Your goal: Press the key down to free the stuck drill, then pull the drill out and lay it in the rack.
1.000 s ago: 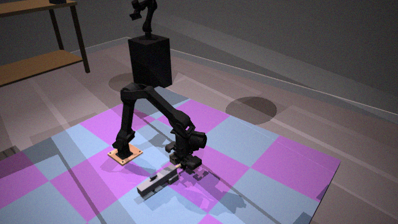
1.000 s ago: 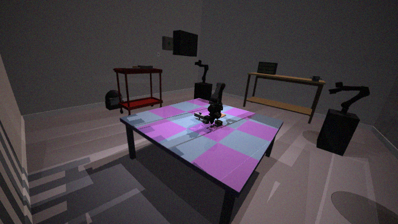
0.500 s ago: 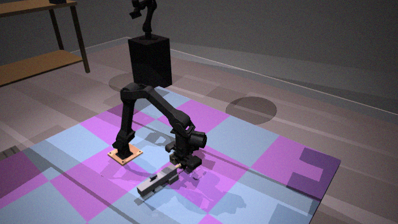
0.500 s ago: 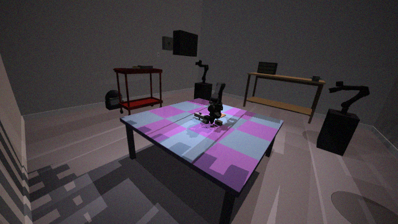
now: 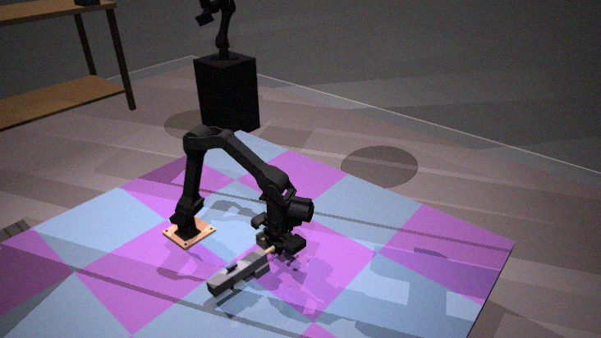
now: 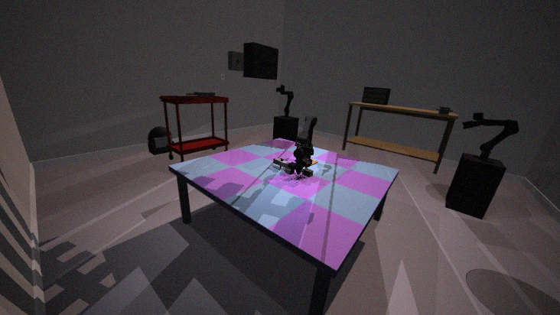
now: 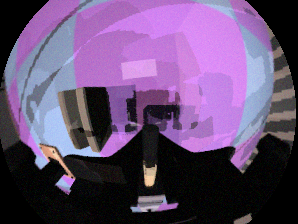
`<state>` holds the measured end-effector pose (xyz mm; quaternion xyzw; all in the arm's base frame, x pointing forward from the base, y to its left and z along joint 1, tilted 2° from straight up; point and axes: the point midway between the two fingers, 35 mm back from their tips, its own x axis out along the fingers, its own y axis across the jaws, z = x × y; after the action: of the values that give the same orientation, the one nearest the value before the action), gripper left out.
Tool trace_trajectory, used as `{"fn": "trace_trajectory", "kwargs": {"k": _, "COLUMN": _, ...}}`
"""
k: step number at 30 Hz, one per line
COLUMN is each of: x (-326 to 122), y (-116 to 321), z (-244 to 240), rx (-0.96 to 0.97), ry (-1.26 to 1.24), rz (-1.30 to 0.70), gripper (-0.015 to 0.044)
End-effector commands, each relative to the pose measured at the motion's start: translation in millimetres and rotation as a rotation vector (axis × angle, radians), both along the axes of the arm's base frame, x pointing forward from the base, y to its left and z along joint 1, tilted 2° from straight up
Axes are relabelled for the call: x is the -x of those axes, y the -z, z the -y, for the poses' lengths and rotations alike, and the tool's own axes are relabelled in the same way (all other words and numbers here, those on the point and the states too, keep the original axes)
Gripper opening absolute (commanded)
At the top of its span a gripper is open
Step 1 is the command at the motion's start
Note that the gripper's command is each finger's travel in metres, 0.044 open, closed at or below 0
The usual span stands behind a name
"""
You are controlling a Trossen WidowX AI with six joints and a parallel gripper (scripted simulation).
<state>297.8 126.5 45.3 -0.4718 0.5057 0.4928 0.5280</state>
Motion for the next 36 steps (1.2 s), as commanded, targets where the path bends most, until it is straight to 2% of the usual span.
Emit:
{"fn": "trace_trajectory", "kwargs": {"k": 1, "x": -1.5, "y": -2.2, "z": -5.7, "rx": -0.005, "ry": 0.000, "rz": 0.004, "gripper": 0.0000}}
{"fn": "trace_trajectory", "kwargs": {"k": 36, "x": -5.4, "y": -8.3, "z": -54.9, "rx": -0.009, "ry": 0.000, "rz": 0.004, "gripper": 0.0000}}
